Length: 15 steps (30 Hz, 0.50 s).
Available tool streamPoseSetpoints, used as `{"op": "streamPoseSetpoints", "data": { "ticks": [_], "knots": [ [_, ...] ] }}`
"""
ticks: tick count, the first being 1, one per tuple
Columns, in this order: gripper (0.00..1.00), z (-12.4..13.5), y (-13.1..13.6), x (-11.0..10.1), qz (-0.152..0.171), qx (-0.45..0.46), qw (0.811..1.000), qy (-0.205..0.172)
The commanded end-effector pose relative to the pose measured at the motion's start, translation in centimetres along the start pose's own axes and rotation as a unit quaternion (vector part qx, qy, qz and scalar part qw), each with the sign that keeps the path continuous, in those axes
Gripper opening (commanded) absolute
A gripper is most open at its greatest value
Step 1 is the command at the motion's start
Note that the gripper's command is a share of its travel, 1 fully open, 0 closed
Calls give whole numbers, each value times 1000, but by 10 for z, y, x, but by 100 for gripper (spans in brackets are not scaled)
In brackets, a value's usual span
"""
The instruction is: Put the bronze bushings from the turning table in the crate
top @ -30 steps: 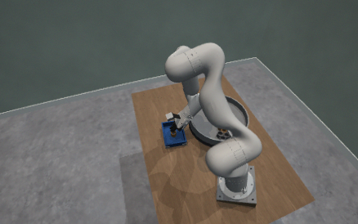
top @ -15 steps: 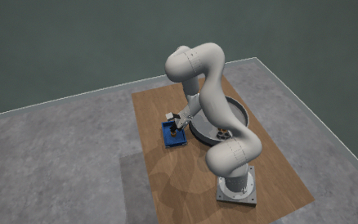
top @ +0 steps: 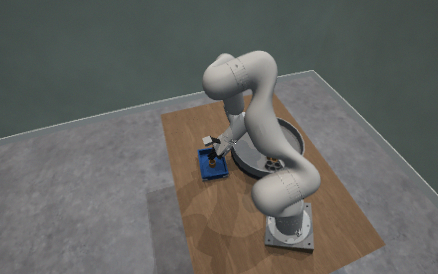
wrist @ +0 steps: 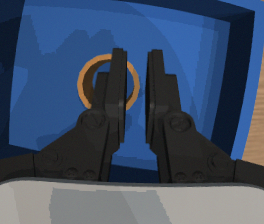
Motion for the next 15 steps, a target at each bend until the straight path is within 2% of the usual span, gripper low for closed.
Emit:
{"op": "streamPoseSetpoints", "data": {
  "ticks": [1, 15],
  "knots": [
    [11, -11, 0, -13, 0, -1, 1000, 0],
    [11, -44, -2, -52, 0, -1, 1000, 0]
  ]
}}
Point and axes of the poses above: the point where the finger pads meet when closed, its own x axis out along the fingers, its own y axis across the jaws, z = x × y, the point moved 3 cm from there along -x, back along the fingers, and after that the axes turned 3 degrees about x, right-handed, at the moved point
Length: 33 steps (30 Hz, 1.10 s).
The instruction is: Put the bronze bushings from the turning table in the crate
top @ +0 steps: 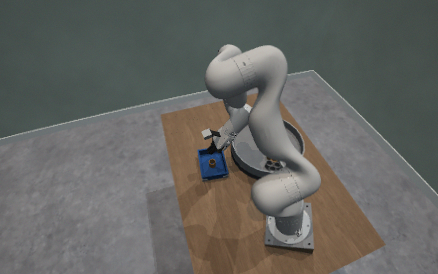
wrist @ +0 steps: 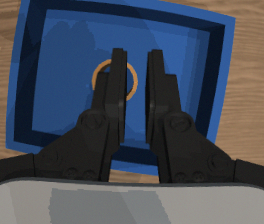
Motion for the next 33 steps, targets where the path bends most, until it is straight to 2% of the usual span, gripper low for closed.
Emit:
{"op": "streamPoseSetpoints", "data": {
  "ticks": [1, 33],
  "knots": [
    [11, -9, 0, -11, 0, 0, 1000, 0],
    [11, -13, 0, -16, 0, 0, 1000, 0]
  ]
}}
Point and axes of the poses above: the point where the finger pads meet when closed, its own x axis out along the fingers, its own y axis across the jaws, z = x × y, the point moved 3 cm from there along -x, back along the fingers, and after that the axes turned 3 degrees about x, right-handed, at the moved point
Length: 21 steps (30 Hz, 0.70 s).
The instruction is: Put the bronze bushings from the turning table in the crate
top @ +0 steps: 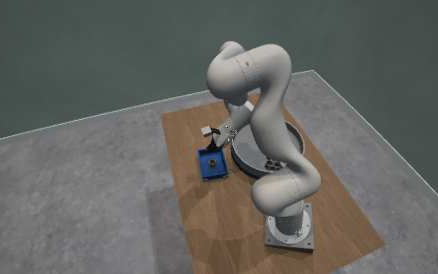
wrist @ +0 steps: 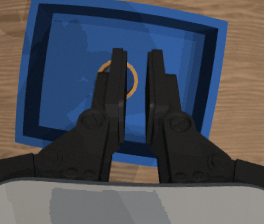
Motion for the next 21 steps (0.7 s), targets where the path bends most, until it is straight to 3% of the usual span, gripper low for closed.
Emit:
{"op": "streamPoseSetpoints", "data": {
  "ticks": [1, 21],
  "knots": [
    [11, 0, 1, 0, 1, -1, 1000, 0],
    [10, 0, 1, 0, 1, -1, 1000, 0]
  ]
}}
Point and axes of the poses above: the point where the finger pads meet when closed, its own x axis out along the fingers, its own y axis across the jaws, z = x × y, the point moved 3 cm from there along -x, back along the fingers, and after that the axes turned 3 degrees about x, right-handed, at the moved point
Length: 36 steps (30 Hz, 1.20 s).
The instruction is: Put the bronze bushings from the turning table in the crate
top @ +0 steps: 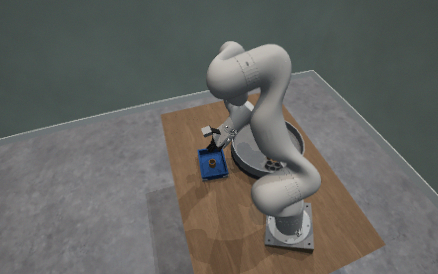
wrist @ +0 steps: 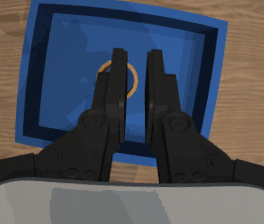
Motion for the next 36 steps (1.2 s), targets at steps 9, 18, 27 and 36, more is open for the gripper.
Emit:
{"op": "streamPoseSetpoints", "data": {
  "ticks": [9, 18, 27, 36],
  "knots": [
    [10, 22, -5, -19, -5, -7, 1000, -1],
    [10, 87, -22, -72, -22, -27, 999, -1],
    [10, 139, -39, -115, -35, -43, 998, -1],
    [10, 200, -55, -165, -51, -62, 997, -2]
  ]
}}
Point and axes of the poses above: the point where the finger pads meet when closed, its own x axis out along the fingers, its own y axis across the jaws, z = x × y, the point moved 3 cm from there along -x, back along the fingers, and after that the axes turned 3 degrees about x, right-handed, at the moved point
